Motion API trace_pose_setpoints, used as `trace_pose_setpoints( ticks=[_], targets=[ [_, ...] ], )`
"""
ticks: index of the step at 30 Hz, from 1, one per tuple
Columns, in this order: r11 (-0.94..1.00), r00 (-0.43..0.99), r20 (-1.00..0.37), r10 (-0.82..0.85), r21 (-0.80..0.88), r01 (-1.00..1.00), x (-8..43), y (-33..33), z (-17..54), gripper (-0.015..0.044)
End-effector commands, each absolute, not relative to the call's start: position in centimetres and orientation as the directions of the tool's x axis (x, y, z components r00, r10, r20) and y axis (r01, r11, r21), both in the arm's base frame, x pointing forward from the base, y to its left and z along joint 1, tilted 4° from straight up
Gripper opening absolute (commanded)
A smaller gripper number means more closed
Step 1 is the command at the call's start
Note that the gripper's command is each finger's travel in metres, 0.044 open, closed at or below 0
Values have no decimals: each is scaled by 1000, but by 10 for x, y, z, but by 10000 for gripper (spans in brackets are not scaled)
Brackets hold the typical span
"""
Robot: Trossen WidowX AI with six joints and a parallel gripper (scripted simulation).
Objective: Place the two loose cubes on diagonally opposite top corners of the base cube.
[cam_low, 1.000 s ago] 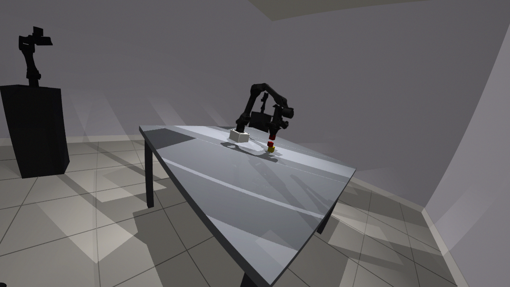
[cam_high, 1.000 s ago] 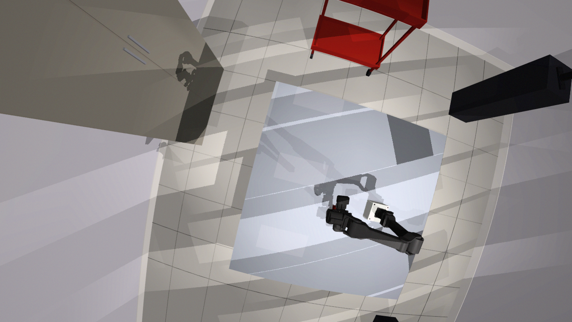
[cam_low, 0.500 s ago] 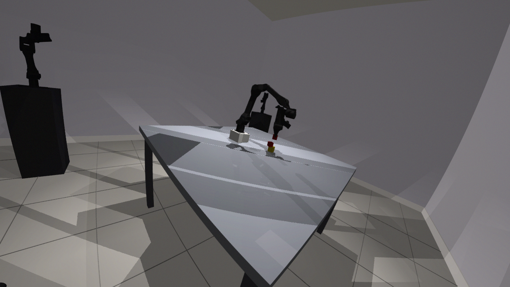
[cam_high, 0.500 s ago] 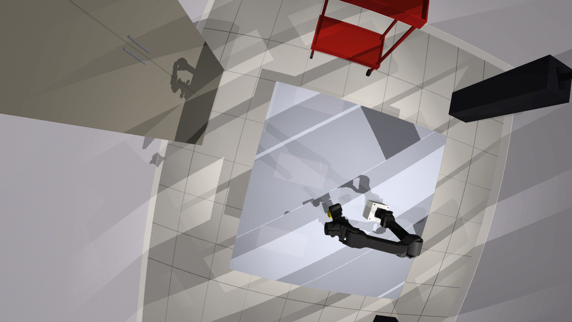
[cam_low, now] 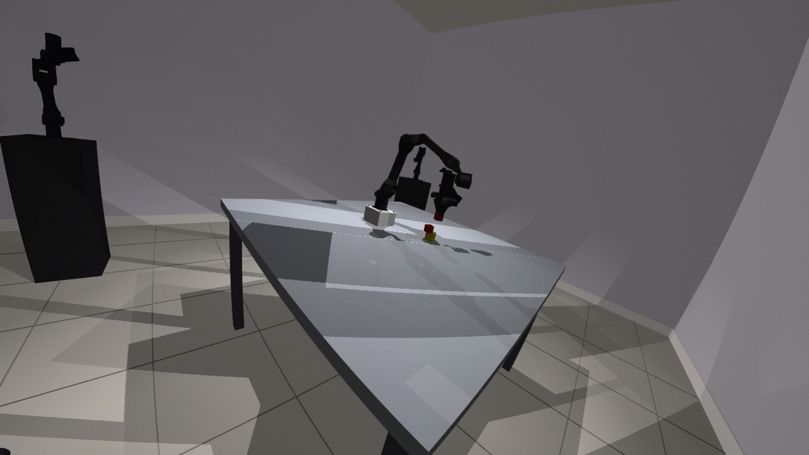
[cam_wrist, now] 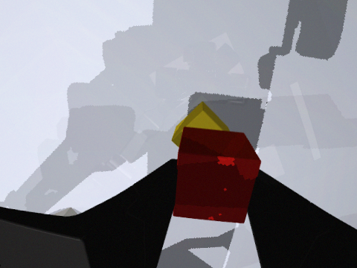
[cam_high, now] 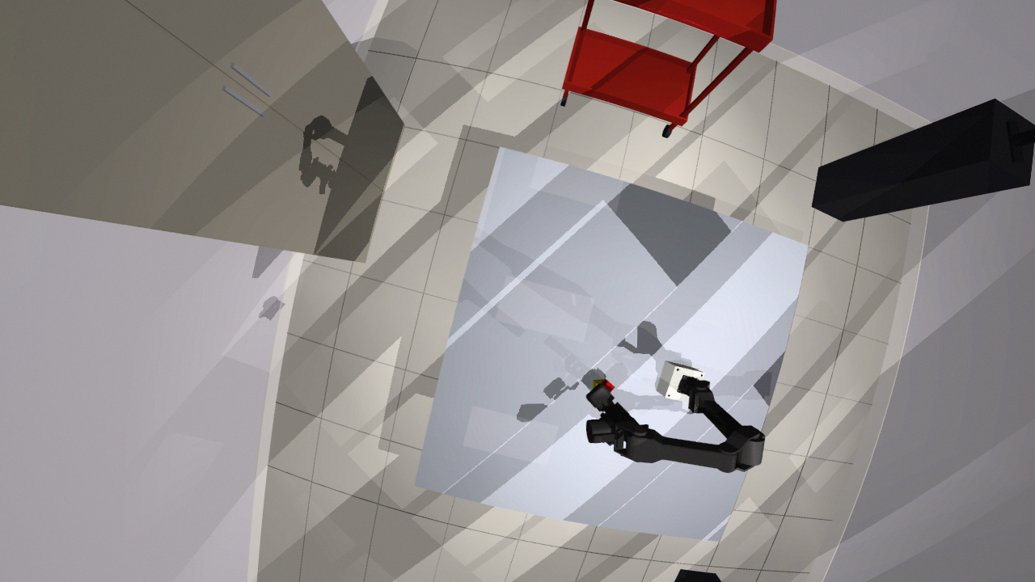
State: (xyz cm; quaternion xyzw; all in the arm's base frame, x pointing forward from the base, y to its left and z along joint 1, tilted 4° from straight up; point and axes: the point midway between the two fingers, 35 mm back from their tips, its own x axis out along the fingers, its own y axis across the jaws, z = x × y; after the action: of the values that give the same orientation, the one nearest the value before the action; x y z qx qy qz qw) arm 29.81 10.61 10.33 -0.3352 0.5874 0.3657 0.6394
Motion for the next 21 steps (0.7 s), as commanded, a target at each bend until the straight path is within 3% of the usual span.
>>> trace_pose_setpoints(
  ticks=[1, 21],
  targets=[
    [482, 40, -997, 68, -3, -876, 296, 107, 102, 105],
    [477, 40, -997, 68, -3, -879, 296, 112, 72, 105]
  ],
)
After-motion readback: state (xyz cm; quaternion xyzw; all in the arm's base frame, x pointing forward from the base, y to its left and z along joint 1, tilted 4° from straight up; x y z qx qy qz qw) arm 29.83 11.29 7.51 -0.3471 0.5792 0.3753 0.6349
